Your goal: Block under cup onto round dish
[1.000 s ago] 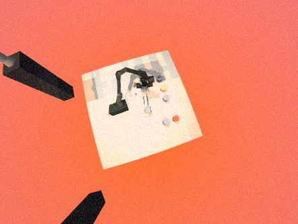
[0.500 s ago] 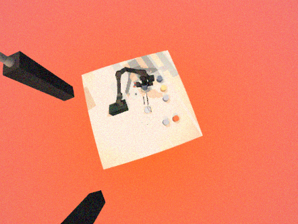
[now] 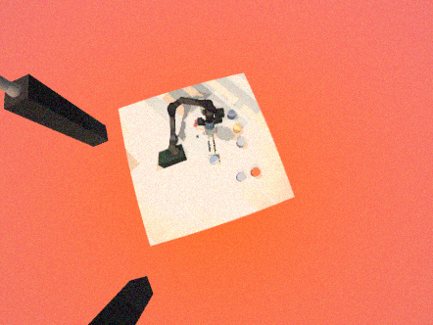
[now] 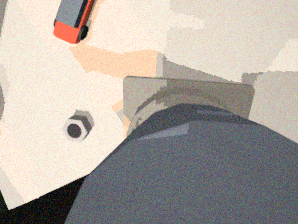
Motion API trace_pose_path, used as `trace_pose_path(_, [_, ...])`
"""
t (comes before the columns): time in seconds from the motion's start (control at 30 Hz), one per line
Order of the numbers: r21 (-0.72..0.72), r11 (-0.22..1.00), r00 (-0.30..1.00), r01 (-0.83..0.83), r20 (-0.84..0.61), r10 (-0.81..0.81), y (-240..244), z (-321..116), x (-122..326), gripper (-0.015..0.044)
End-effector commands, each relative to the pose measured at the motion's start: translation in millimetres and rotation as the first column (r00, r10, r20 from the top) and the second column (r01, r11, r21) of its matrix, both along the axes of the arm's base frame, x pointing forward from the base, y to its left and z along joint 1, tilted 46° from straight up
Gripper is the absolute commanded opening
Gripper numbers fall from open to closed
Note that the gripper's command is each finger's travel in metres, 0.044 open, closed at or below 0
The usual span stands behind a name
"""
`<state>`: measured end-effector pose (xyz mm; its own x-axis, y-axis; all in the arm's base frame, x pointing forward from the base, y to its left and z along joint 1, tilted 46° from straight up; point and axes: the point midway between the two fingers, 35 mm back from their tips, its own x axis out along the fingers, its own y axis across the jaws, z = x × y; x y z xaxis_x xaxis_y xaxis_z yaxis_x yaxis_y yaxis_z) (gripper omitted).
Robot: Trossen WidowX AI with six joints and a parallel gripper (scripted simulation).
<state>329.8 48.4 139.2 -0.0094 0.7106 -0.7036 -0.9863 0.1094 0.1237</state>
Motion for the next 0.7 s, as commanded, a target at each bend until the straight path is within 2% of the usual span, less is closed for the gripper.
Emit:
trace_pose_path(0.0, [-0.003, 1.0, 1.0, -0.001, 0.005, 0.001, -5, 4, 0, 0.0])
trace_pose_path(0.67, [0.004, 1.0, 1.0, 0.0, -0.001, 0.0, -14, 16, -3, 0.0])
